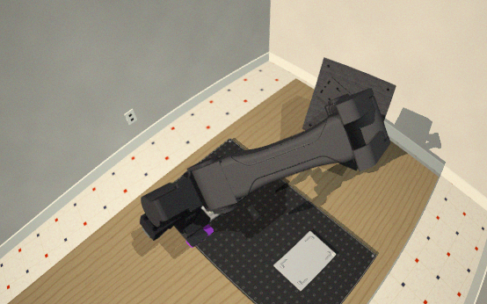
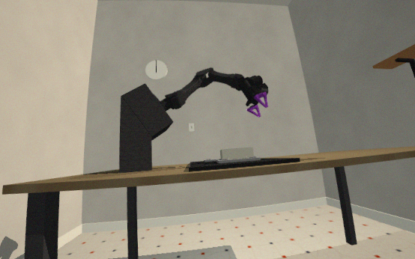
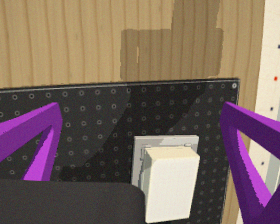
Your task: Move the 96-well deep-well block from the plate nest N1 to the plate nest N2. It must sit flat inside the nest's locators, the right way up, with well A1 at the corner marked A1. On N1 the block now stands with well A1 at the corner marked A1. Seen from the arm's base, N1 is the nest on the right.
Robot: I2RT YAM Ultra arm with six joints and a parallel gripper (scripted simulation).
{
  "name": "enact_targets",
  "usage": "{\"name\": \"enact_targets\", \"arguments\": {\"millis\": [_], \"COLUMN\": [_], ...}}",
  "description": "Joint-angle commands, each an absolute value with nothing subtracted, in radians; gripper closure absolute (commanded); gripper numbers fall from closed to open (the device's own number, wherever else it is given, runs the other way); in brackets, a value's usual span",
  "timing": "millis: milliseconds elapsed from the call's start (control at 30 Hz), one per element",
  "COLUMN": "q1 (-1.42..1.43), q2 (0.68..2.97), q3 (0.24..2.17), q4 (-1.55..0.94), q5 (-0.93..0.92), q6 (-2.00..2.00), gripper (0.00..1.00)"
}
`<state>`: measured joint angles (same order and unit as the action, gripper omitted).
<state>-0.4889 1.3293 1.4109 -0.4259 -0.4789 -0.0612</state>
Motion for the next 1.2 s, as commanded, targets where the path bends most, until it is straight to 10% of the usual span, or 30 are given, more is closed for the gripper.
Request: {"name": "enact_targets", "arguments": {"millis": [0, 1167], "q1": [-0.491, -0.559], "q2": [1.323, 1.474], "q3": [1.415, 1.375], "q4": [-0.424, -0.460], "q5": [-0.479, -0.593], "q6": [-0.061, -0.183], "gripper": [0.00, 0.00]}}
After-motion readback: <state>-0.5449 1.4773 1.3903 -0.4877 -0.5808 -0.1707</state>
